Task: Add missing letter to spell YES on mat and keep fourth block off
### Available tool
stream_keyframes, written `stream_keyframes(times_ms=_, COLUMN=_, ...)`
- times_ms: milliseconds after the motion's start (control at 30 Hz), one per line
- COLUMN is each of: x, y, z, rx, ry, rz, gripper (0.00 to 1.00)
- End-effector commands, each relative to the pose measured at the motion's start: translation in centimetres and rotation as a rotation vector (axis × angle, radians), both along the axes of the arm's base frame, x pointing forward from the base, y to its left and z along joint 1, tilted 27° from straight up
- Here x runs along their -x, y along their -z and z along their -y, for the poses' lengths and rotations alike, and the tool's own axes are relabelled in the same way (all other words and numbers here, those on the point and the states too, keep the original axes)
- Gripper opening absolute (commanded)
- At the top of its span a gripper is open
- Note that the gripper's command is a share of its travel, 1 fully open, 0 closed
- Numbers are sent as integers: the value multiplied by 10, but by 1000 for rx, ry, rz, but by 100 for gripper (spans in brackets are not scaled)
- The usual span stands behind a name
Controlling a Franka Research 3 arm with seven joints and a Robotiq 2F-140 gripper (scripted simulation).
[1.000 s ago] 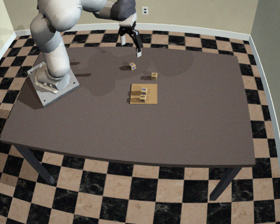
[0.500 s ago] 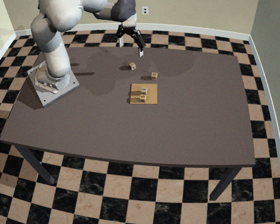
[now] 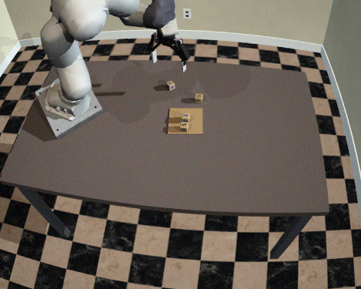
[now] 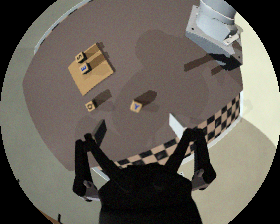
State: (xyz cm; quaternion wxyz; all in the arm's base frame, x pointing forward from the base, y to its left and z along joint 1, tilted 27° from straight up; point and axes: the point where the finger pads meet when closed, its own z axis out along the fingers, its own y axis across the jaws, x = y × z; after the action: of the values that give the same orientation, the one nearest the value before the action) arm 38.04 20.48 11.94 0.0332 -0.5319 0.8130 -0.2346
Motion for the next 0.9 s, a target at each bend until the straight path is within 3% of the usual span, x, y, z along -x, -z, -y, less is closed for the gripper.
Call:
stream_keyframes(times_ms=0, x=0, y=2, z=0, rx=42, ry=-124, rz=-47, gripper=100)
stream_keyframes(times_ms=867, x=-2, y=9, z=3, rx=149, ry=-439, rz=-170, gripper=100)
